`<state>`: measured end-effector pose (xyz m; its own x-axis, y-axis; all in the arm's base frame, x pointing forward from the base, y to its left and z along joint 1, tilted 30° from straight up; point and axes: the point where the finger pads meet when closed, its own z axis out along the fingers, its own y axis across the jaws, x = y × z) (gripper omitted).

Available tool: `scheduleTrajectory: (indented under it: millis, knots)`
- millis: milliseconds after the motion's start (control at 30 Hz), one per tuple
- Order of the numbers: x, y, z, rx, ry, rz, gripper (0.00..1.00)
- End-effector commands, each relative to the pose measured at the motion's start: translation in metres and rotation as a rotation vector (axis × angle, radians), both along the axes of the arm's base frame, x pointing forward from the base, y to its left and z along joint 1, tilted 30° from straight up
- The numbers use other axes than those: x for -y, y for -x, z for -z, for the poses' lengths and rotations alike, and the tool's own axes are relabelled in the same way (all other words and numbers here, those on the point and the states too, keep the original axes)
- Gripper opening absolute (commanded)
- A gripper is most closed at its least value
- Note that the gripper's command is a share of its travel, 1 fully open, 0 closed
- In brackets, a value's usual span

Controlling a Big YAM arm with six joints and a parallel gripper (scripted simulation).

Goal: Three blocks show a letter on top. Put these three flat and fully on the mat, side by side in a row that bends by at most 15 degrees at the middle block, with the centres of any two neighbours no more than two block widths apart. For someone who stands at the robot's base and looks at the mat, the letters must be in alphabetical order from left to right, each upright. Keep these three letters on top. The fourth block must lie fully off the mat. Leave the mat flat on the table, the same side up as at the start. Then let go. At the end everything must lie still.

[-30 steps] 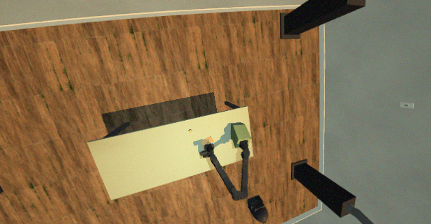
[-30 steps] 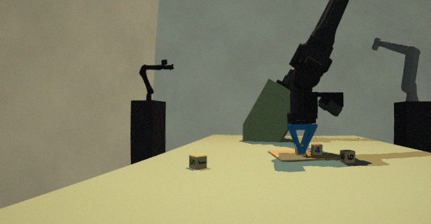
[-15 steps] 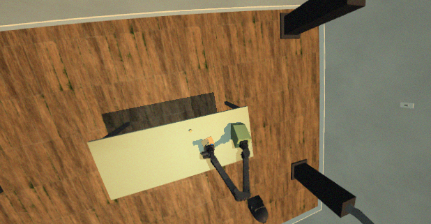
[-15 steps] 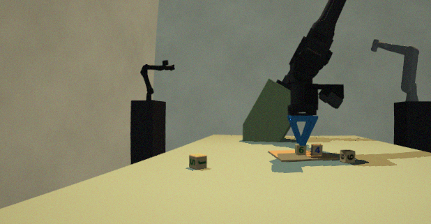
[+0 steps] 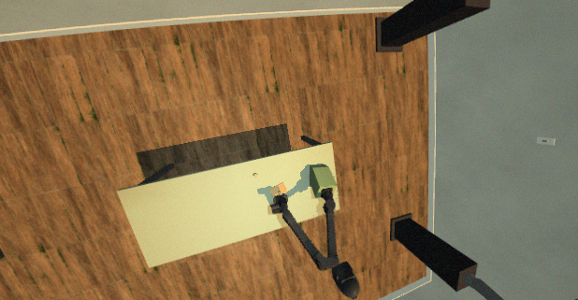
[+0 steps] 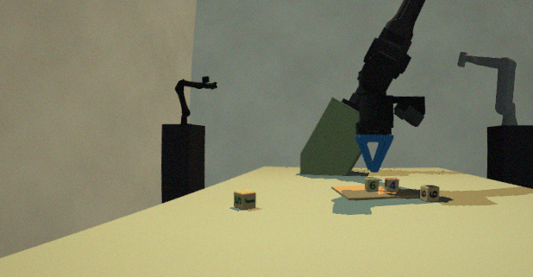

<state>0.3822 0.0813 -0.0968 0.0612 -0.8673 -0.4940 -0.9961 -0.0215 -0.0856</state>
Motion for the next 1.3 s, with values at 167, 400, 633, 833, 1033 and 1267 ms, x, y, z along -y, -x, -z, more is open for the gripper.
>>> scheduleTrajectory:
  millis: [167, 400, 633, 833, 1033, 1267]
  knots:
    - [0.013, -0.007, -0.014, 0.03, -0.003, 0.016, 0.47]
    - [0.013, -0.007, -0.014, 0.031, -0.003, 0.016, 0.47]
    - [0.015, -0.007, -0.017, 0.03, -0.003, 0.016, 0.47]
    - [0.022, -0.009, -0.03, 0.036, -0.003, 0.016, 0.47]
    - [0.031, -0.018, -0.049, 0.056, -0.001, 0.016, 0.47]
    - [0.035, -0.013, -0.055, 0.049, -0.001, 0.016, 0.47]
